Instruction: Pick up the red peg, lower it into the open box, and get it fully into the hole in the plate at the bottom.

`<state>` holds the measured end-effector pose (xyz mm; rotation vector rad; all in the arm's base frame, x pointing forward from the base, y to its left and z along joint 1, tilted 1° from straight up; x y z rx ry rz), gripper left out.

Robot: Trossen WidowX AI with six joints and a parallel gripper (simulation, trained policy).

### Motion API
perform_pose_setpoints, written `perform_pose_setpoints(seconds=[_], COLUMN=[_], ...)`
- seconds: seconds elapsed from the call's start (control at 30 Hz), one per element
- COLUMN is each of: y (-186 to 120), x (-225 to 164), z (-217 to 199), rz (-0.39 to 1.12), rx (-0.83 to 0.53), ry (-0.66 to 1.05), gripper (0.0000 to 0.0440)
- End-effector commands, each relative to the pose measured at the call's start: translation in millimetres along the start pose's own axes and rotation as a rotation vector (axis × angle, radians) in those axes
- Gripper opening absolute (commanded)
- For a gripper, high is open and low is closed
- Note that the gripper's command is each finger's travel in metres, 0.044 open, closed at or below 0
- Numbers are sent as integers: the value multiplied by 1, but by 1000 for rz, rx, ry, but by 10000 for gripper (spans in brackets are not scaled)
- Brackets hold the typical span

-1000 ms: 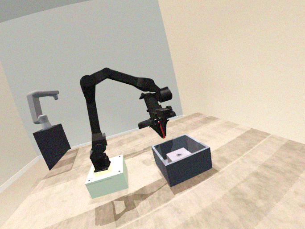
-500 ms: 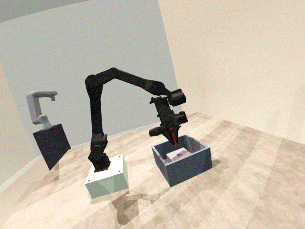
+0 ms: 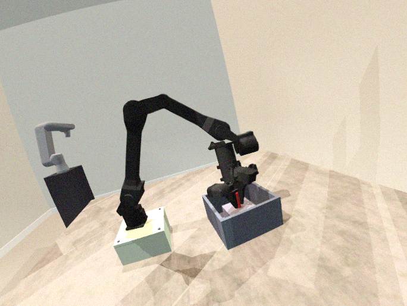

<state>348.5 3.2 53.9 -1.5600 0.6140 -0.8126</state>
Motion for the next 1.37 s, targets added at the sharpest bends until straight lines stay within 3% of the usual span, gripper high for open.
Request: perform_pose_setpoints(seconds=[0.0, 0.43, 0.8, 1.33], y=[1, -15, -35, -35], x=[9, 41, 62, 62], z=[2, 34, 74, 75], rz=[3, 77, 73, 73], rx=[12, 77, 222, 225], ry=[-19, 2, -15, -16], gripper=[141, 440, 440, 440])
Point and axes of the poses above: the point midway between the two fingers, 35 mm back from their tips, its own y axis out along the fingers, its own z axis across the jaws, x = y × z, the point moved 3 cm from there along -y, back along the fingers, and after that the axes turned 4 degrees about y, right-handed, at the moved point
